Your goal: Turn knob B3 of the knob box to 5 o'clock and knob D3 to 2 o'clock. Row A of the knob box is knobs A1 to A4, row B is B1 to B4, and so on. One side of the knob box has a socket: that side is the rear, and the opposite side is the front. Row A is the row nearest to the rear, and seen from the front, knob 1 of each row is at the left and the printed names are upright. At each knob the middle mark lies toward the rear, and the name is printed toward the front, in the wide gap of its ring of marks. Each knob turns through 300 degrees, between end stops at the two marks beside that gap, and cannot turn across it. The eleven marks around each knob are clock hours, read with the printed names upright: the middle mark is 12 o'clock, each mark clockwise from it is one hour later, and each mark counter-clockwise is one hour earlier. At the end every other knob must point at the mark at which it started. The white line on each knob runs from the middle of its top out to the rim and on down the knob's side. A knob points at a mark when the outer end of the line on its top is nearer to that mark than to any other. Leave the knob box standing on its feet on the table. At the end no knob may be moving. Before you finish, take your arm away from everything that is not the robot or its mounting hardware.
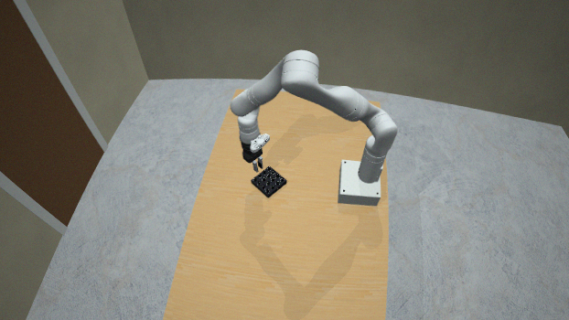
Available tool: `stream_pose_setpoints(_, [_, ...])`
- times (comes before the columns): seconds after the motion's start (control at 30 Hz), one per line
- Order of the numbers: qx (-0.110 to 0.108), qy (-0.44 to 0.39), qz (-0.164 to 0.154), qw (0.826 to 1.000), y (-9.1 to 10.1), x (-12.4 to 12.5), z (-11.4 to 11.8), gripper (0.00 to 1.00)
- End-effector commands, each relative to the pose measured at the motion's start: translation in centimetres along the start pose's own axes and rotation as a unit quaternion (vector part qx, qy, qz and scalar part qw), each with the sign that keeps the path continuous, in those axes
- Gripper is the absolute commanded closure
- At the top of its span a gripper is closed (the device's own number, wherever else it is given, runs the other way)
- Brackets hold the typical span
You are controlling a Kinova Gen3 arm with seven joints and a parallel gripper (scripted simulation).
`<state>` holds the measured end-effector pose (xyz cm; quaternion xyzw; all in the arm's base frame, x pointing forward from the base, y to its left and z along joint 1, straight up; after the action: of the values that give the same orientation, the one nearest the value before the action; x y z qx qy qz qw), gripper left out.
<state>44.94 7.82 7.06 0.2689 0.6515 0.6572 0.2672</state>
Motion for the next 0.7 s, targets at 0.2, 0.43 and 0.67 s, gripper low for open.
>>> stream_pose_setpoints(0.2, [0.001, -0.001, 0.000, 1.000, -0.9, -0.1, -0.1, 0.54])
stream_pose_setpoints(0.43, [0.001, -0.001, 0.000, 1.000, -1.8, -0.1, -0.1, 0.54])
stream_pose_setpoints(0.67, [0.001, -0.001, 0.000, 1.000, -2.6, -0.1, -0.1, 0.54])
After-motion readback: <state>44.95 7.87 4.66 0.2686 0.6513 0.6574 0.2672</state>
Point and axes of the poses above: the point where the finger pads meet when closed, its own y axis back along the fingers, its own z axis across the jaws, x = y × z, the point moved 5 cm from there along y, back along the fingers, and after that the axes turned 13 degrees about -y, right-handed, at the moved point
